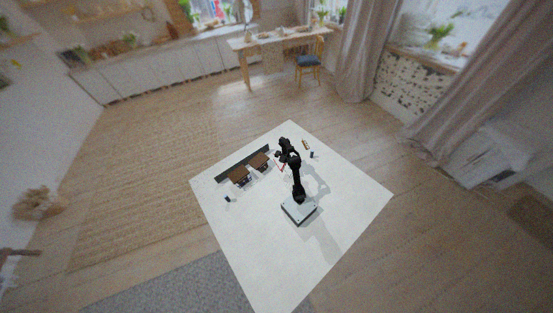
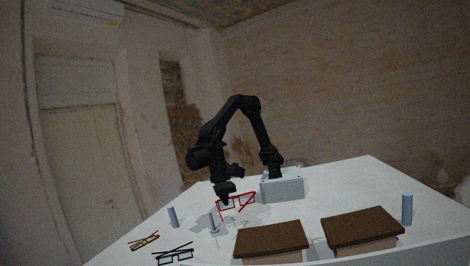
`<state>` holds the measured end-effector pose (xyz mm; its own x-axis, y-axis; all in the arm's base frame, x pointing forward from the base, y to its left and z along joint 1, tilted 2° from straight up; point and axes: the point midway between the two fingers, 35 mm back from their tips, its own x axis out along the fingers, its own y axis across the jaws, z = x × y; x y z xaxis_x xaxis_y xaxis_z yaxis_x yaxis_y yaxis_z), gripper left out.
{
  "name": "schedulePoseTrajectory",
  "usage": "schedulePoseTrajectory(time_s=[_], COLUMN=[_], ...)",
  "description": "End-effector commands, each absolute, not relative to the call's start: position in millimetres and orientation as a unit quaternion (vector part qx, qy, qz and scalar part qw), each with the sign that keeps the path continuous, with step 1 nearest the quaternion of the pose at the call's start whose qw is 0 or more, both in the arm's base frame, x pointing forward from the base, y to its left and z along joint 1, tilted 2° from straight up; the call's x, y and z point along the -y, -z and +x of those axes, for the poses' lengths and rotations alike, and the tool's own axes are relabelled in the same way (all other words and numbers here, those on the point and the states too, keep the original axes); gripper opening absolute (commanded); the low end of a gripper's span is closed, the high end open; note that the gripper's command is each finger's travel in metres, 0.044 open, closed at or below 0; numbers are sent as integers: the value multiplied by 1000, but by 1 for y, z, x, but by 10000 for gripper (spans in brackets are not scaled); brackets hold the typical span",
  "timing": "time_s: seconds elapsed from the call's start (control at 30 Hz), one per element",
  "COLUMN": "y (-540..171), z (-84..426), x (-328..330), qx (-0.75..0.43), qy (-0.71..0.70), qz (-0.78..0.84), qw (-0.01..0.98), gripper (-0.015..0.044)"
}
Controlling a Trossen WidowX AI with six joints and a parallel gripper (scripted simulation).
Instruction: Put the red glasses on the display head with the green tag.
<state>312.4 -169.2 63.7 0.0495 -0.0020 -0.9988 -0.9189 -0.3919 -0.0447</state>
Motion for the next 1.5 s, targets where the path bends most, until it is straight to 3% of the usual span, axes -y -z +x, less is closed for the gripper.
schedulePoseTrajectory(time_s=[0.0,0.67,1.47], y=[-64,-59,1], z=[308,248,247], x=[192,311,316], qx=[-389,-447,-449], qy=[-568,-525,-523], qz=[-598,-555,-554], qw=[410,465,467], gripper=[0,0,0])
